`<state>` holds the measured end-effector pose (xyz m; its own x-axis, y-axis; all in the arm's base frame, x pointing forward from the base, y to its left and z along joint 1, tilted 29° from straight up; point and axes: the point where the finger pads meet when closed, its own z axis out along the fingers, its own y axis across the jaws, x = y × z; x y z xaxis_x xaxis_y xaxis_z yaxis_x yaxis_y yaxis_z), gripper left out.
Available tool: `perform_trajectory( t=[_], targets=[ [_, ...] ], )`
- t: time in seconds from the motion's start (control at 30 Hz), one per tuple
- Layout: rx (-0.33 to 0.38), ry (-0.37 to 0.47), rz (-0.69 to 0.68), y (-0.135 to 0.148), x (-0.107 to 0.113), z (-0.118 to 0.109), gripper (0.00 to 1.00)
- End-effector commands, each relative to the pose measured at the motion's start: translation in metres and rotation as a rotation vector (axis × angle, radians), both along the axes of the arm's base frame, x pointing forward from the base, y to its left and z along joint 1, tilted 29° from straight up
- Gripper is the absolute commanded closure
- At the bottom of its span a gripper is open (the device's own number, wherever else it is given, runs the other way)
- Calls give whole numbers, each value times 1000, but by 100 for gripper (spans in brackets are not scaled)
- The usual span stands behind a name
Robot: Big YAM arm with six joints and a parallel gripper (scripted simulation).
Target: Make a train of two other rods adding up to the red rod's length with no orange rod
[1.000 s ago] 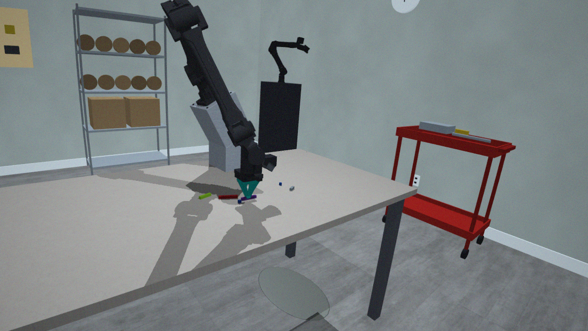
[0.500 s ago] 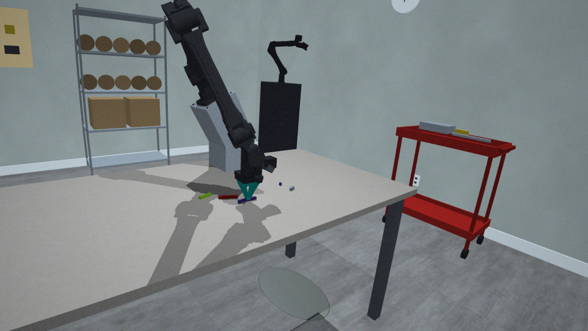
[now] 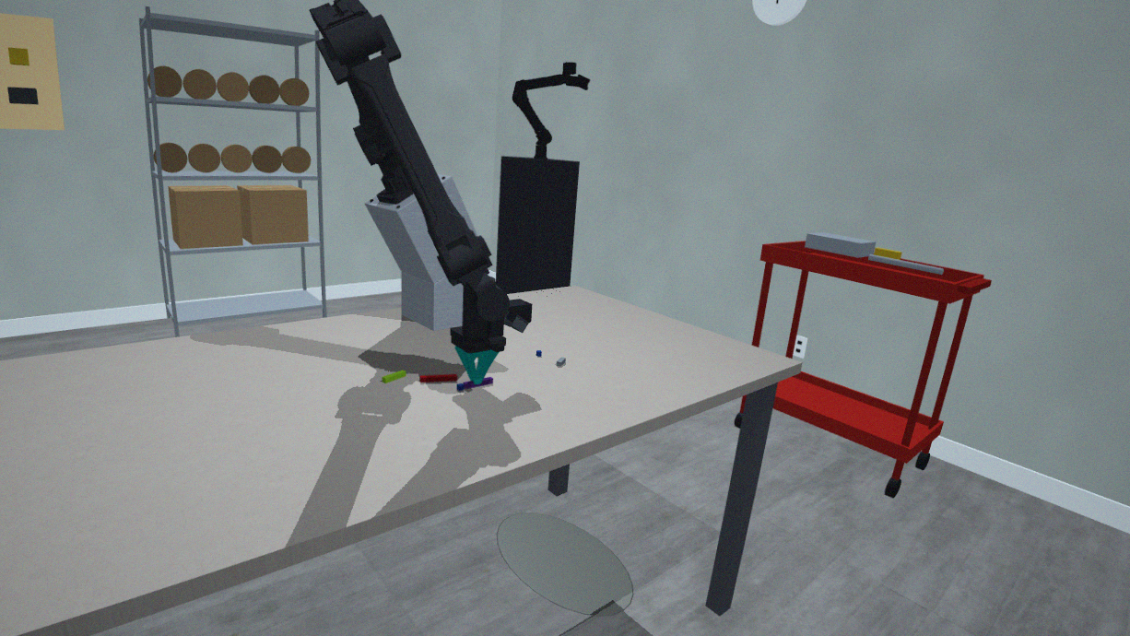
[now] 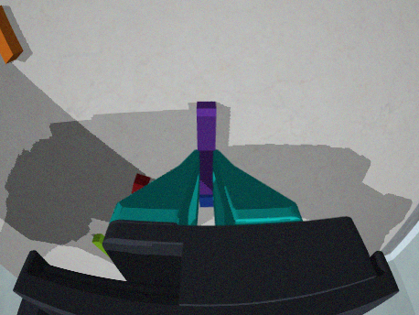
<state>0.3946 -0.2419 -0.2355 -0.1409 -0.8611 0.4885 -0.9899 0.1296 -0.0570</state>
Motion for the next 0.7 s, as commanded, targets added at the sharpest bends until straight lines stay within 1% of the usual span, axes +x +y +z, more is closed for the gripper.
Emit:
perform_trajectory(
  t=[0.0, 0.47, 0.5, 0.57, 0.6, 0.67],
  targets=[
    [5, 0, 1, -2, 0, -9, 95],
    [5, 0, 1, -2, 0, -9, 95],
    [5, 0, 1, -2, 0, -9, 91],
    [5, 0, 1, -2, 0, -9, 91],
    [5, 0, 1, -2, 0, -9, 87],
    [5, 0, 1, -2, 0, -9, 87]
  ],
)
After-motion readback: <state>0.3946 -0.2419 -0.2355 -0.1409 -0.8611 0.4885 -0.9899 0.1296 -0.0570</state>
